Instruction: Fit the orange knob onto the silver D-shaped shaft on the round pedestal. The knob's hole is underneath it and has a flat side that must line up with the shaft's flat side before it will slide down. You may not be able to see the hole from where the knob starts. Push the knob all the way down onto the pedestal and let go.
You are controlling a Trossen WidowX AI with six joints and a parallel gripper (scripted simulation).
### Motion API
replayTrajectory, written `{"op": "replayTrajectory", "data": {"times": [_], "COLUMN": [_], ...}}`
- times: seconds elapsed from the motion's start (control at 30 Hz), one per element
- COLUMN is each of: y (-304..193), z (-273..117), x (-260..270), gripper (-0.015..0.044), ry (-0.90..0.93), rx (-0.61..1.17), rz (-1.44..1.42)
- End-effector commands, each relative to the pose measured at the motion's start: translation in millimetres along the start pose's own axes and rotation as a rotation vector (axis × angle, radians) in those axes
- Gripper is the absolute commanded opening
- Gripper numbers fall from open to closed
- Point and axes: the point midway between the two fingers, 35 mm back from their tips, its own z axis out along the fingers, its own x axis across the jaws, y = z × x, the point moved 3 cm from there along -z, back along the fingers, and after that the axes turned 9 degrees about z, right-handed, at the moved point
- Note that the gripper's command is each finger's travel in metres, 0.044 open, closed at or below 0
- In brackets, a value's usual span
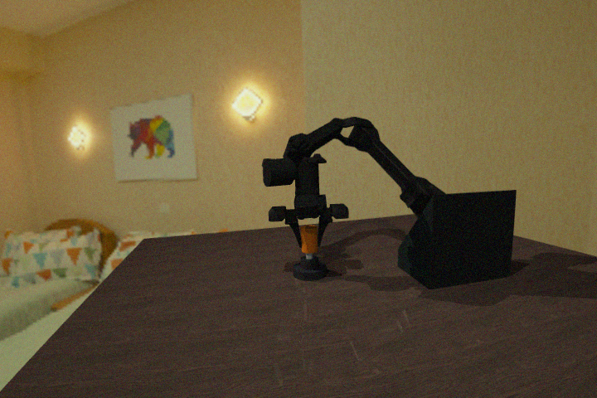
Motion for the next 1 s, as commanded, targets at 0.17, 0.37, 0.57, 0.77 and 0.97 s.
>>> {"op": "replayTrajectory", "data": {"times": [0.17, 0.37, 0.57, 0.77, 0.97], "y": [-1.3, -2.2, -2.3, -2.2, -1.6], "z": [-0.2, 2.1, 2.3, 2.7, 3.2], "x": [-4.0, -4.1, -2.4, 0.1, 2.7], "gripper": [0.0000, 0.0000, 0.0000, 0.0000, 0.0000], "ry": [-0.006, -0.006, -0.006, -0.006, -0.005], "rx": [-0.005, -0.004, -0.004, -0.004, -0.004], "rz": [0.004, 0.004, 0.004, 0.004, 0.004]}}
